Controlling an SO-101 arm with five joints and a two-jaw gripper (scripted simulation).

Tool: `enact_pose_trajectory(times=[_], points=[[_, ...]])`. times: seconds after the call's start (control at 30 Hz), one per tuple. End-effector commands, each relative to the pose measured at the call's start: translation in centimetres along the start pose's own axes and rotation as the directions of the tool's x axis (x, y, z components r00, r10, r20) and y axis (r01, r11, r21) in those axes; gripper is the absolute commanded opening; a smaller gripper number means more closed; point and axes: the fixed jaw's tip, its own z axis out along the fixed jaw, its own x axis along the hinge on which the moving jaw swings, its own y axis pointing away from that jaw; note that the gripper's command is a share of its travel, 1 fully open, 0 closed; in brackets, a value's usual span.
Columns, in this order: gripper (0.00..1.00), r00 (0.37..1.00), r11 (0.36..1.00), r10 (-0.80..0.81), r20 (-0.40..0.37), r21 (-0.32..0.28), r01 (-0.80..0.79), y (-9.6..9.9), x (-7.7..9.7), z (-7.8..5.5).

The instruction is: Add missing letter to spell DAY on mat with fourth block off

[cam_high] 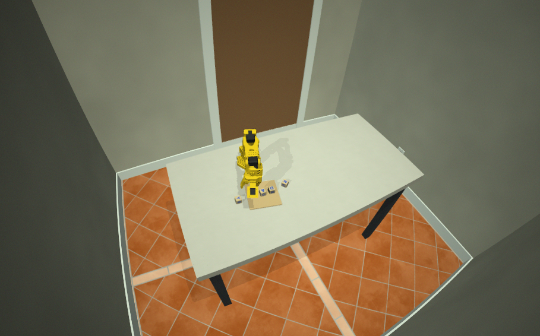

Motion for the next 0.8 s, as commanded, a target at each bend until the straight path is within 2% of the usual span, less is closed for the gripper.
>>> enact_pose_trajectory(times=[0.0,0.2,0.77], points=[[0.32,0.986,0.994,0.107,0.129,-0.018,-0.106,-2.4,-1.8,-2.0],[0.32,0.973,0.982,0.187,0.132,-0.023,-0.185,-4.3,-2.2,-1.9],[0.32,0.973,0.982,0.191,0.133,-0.023,-0.190,-4.4,-2.2,-1.9]])
